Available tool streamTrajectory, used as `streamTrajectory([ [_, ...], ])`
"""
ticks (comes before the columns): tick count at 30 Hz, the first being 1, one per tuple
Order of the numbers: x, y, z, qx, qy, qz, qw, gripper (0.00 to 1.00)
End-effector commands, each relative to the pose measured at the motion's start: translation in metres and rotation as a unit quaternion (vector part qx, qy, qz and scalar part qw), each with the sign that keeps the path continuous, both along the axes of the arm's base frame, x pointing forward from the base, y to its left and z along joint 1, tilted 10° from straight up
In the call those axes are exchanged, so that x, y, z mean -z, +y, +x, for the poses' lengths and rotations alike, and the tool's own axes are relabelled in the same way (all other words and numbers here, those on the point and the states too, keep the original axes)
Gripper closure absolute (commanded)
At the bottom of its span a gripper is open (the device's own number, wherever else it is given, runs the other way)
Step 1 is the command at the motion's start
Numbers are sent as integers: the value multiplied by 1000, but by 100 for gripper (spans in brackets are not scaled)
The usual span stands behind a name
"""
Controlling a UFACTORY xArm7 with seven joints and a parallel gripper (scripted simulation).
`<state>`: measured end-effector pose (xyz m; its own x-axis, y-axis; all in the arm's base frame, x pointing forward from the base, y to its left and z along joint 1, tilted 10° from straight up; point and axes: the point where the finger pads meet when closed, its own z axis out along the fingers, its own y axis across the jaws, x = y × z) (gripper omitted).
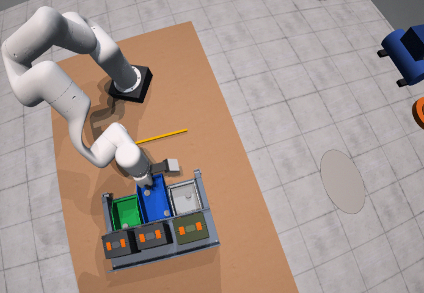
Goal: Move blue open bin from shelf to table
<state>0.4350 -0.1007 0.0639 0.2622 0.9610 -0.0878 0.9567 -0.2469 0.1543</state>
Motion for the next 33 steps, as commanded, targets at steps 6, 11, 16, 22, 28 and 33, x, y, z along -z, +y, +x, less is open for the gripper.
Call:
streamTrajectory([
  [6,-2,2,-6,-1,-5,1,1000,100],
  [11,1,6,-23,-1,-5,1,1000,100],
  [16,3,9,-34,-1,-5,1,1000,100],
  [22,3,9,-34,-1,-5,1,1000,100],
  [28,7,13,-51,0,-4,0,1000,100],
  [33,8,16,-62,-1,-5,1,1000,100],
])
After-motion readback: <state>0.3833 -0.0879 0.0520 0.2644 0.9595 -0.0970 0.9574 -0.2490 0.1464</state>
